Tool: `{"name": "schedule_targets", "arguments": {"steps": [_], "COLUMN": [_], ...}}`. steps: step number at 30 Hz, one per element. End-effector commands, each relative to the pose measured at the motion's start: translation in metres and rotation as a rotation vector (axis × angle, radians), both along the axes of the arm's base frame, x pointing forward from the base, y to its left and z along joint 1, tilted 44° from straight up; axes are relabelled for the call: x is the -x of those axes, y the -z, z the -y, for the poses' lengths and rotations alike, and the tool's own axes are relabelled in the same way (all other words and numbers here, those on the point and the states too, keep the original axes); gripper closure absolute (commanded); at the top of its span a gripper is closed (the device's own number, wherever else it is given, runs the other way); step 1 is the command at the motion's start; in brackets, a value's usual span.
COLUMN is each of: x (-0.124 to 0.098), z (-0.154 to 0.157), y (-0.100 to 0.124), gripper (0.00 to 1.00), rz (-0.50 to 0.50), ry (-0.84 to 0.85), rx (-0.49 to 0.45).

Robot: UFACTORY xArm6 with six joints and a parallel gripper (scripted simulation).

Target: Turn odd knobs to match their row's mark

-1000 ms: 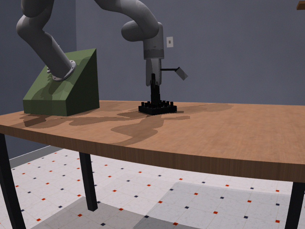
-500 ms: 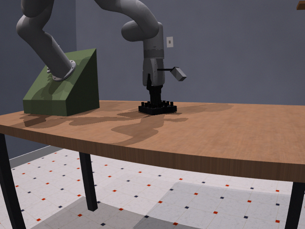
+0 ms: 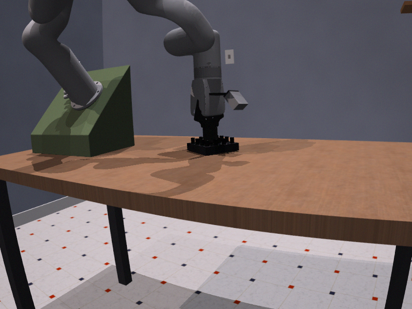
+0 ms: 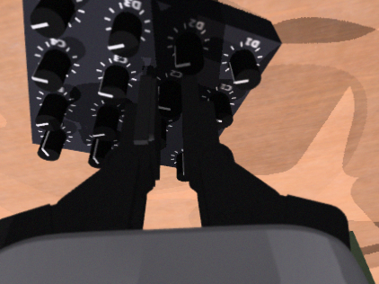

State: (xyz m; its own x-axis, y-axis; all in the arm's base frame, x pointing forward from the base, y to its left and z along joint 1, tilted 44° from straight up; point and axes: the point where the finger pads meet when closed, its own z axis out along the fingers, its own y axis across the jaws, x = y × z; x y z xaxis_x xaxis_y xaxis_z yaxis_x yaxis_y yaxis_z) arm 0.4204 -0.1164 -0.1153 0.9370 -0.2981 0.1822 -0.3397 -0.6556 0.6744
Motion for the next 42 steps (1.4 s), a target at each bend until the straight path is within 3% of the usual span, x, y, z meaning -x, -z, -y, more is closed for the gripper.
{"name": "schedule_targets", "arguments": {"steps": [1,20,21,42], "x": [-0.0015,-0.0015,-0.0015,-0.0015], "z": [-0.0008,-0.0008,-0.0008,-0.0009], "y": [-0.0008,-0.0008,-0.0008,-0.0009], "gripper": [0.92,0.92,0.81,0.81], "rz": [0.026,0.035,0.035,0.035], "ry": [0.020,0.030,0.030,0.030], "rx": [0.002,0.004,0.004,0.004]}}
